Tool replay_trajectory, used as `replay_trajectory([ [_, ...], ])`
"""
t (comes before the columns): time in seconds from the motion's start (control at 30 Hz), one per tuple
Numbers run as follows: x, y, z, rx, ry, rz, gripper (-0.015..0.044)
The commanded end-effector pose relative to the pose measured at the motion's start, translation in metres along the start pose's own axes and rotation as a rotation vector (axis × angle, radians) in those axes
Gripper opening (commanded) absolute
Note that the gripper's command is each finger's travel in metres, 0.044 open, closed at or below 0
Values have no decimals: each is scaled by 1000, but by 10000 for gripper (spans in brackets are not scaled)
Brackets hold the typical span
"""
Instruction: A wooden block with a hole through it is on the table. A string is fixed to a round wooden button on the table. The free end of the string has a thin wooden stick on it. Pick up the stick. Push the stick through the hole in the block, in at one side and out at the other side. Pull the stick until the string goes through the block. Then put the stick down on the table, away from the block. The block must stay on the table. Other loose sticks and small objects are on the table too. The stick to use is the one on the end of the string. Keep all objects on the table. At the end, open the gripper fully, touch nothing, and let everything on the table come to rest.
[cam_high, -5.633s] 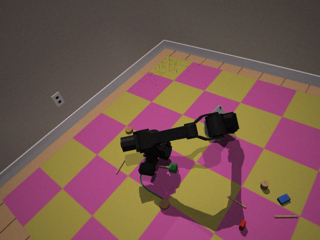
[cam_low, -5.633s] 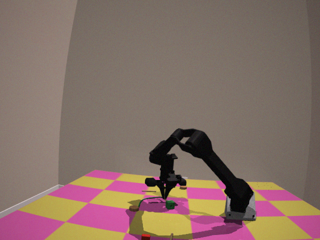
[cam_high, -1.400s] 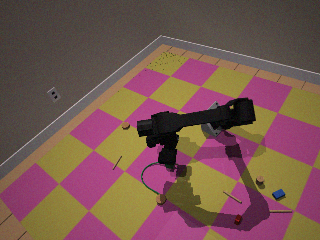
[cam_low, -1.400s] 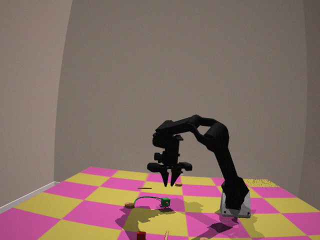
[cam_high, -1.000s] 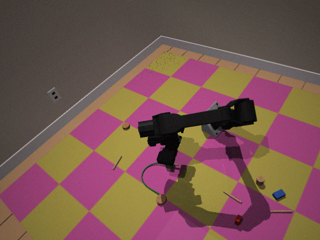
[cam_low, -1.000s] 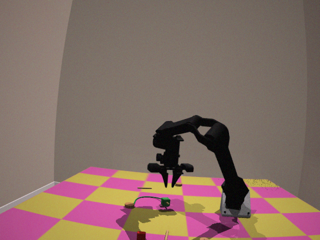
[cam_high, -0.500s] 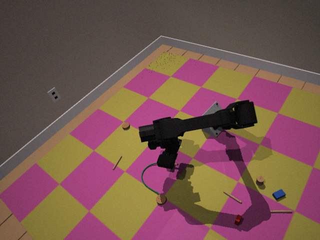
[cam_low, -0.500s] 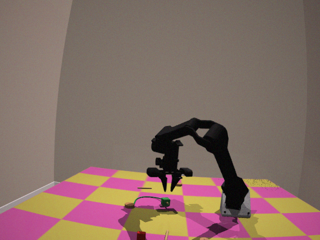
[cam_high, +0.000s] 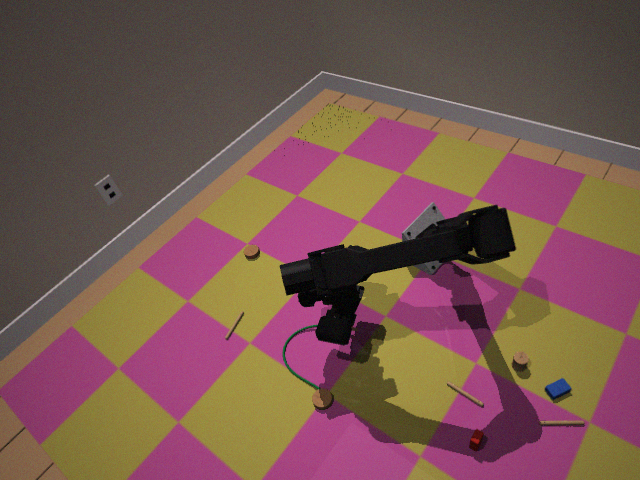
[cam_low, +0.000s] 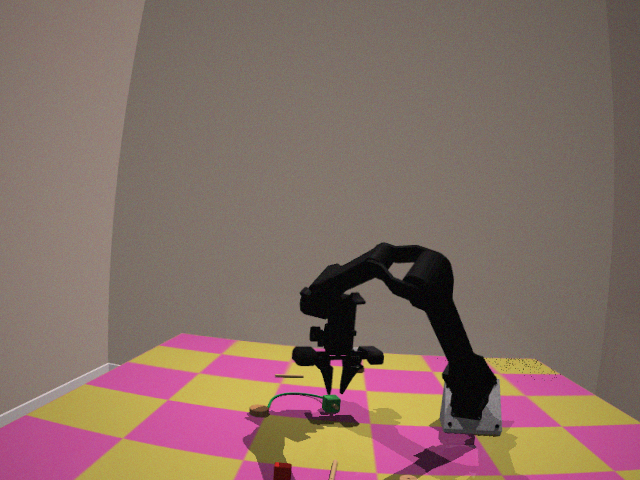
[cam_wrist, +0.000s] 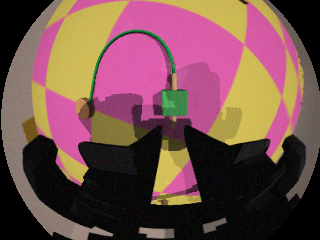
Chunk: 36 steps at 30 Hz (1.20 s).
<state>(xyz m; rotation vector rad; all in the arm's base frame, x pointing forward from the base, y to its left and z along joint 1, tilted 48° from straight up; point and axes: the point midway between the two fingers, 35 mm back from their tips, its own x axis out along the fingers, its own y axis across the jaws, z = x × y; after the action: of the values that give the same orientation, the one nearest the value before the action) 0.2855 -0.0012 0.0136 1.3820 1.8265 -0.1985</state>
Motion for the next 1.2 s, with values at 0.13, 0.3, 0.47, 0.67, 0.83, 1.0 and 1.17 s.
replay_trajectory([
  [0.13,16,-1,-2,3,8,0,123],
  [0.3,24,-1,-3,3,9,0,123],
  [0.47,32,-2,-4,3,11,1,123],
  [0.67,36,-2,-5,3,12,1,123],
  [0.83,36,-2,-5,3,12,1,123],
  [1.0,35,-2,-4,-1,7,-1,18],
  [1.17,35,-2,-4,-1,7,-1,0],
])
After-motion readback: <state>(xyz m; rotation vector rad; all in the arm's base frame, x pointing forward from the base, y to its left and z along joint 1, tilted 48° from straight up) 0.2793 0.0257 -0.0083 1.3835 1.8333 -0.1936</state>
